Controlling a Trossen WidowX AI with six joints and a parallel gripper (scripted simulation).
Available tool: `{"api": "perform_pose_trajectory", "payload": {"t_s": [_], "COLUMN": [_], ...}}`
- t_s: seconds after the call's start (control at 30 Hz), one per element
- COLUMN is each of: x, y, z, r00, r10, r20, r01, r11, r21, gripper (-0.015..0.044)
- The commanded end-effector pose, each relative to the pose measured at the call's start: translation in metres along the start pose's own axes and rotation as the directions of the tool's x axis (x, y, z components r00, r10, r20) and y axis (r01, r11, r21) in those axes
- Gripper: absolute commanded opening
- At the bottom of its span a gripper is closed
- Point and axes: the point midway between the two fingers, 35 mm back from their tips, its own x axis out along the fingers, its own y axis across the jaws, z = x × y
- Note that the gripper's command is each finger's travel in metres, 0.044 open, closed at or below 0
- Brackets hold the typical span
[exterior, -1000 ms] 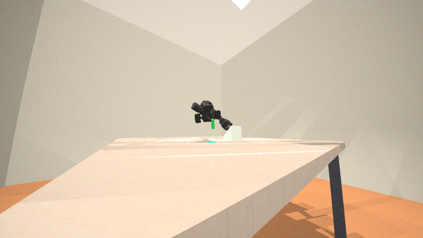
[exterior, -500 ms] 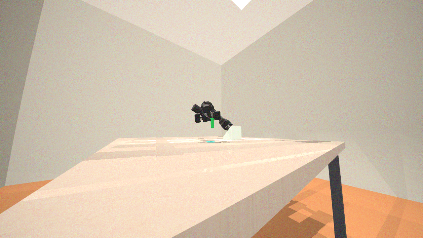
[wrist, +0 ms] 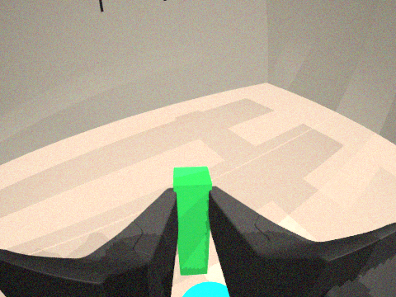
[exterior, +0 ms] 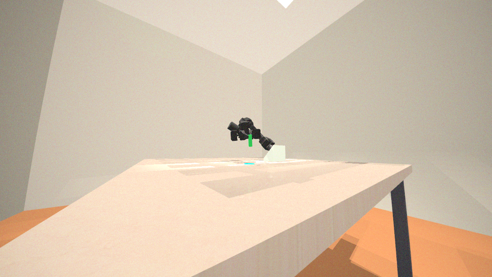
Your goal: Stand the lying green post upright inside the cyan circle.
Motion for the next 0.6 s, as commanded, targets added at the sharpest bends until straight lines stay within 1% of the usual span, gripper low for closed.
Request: {"api": "perform_pose_trajectory", "payload": {"t_s": [0.0, 0.57], "x": [-0.003, -0.016], "y": [0.002, 0.005], "z": [-0.001, 0.001], "r00": [1.0, 0.989], "r10": [-0.004, -0.044], "r20": [0.026, 0.138], "r01": [0.004, 0.056], "r11": [1.0, 0.995], "r21": [-0.014, -0.08], "gripper": [0.0023, 0.0023]}}
